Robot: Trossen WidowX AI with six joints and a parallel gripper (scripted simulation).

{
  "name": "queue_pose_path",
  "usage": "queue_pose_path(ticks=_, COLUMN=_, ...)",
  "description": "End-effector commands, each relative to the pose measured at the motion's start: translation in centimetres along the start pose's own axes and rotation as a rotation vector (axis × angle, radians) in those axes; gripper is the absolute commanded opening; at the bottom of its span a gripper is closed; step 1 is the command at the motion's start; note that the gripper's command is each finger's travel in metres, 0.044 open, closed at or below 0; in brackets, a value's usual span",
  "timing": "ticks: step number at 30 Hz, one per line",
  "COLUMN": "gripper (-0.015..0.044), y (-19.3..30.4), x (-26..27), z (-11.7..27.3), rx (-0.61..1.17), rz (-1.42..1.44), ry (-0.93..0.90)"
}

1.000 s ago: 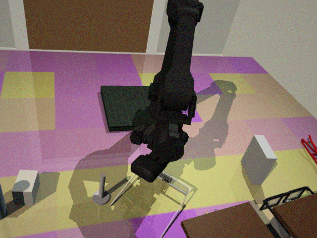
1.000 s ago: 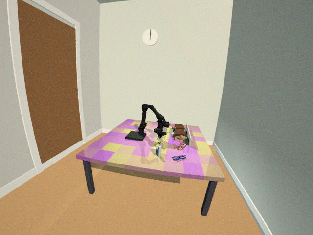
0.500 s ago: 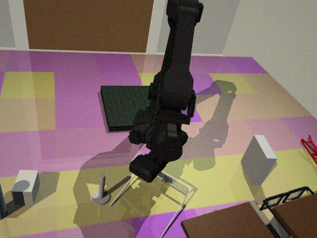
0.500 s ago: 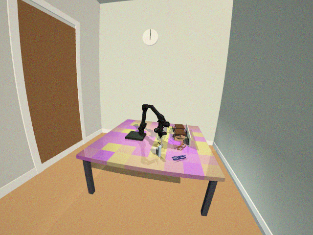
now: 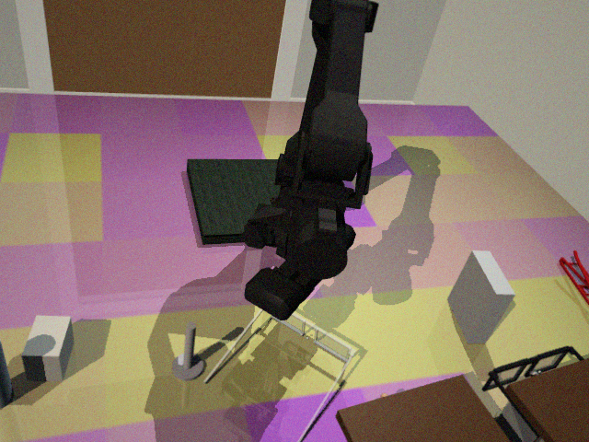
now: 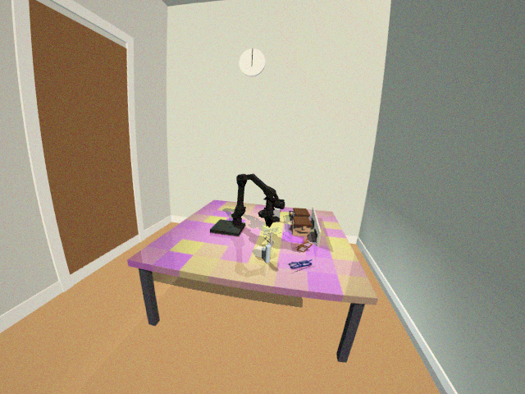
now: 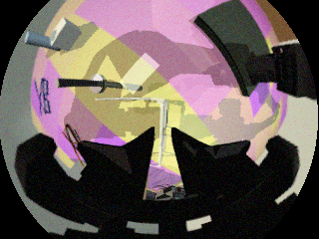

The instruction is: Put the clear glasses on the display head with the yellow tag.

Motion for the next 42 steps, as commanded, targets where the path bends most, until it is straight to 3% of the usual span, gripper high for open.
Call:
queue_pose_path(ticks=1, gripper=0.0107, y=0.0, x=-0.3, z=1.9, rx=0.007, rz=-0.004, ry=-0.014)
queue_pose_path(ticks=3, gripper=0.0107, y=0.0, x=-0.3, z=1.9, rx=0.007, rz=-0.004, ry=-0.014)
queue_pose_path(ticks=7, gripper=0.02, y=0.1, x=-0.1, z=1.3, rx=0.012, rz=0.001, ry=-0.015)
queue_pose_path(ticks=16, gripper=0.02, y=0.1, x=0.2, z=1.9, rx=0.008, rz=-0.001, ry=-0.014)
queue_pose_path(ticks=19, gripper=0.014, y=0.1, x=0.2, z=1.9, rx=0.008, rz=-0.001, ry=-0.014)
queue_pose_path(ticks=42, gripper=0.014, y=0.2, x=0.4, z=-0.3, rx=0.008, rz=-0.001, ry=-0.014)
Point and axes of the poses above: the point midway between the two fingers, 35 mm back from their tips, its own z axis back along the fingers, its own x axis across the jaws, y = z × x, the point moved 2 cm from there along z, back along the fingers, and after that the axes turned 7 degrees about -z, right-handed, at the moved point
